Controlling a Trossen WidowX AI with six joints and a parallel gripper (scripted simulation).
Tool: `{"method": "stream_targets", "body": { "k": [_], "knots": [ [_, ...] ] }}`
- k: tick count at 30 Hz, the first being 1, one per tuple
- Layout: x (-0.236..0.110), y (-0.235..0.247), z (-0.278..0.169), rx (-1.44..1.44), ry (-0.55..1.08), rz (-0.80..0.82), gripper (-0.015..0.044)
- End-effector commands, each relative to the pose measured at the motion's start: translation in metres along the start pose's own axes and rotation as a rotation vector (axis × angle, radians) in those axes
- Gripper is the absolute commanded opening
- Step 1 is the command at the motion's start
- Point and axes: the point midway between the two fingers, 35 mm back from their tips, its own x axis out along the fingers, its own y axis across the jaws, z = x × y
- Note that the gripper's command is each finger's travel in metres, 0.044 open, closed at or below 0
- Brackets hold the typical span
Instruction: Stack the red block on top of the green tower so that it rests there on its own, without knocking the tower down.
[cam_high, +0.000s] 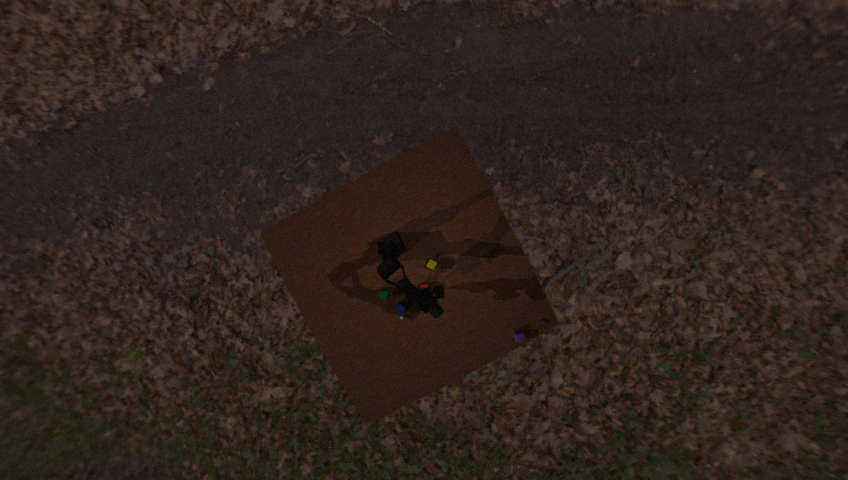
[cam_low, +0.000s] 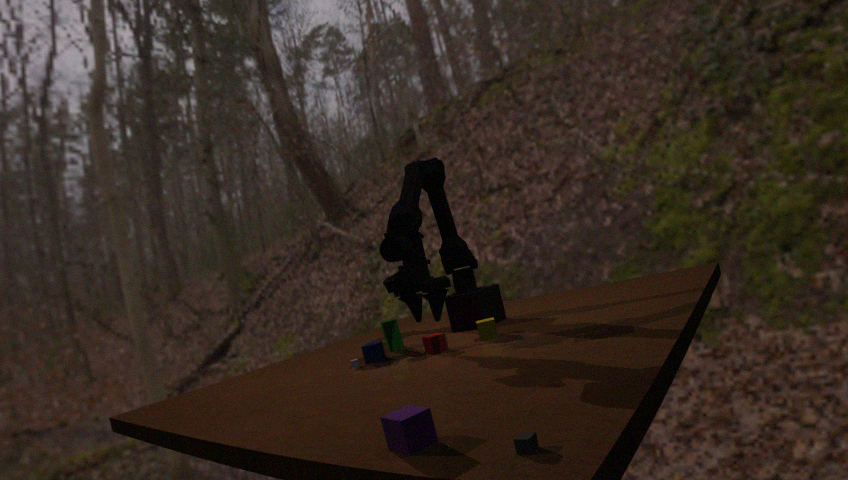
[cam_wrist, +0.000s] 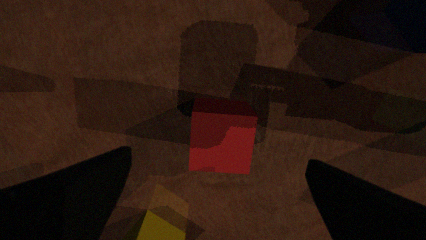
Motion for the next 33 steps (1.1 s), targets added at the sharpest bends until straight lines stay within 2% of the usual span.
{"method": "stream_targets", "body": {
  "k": [1,33],
  "knots": [
    [0.02,-0.003,-0.005,-0.005,0.021,-0.01,0.044],
    [0.064,-0.003,-0.007,-0.005,0.021,-0.01,0.044]
  ]
}}
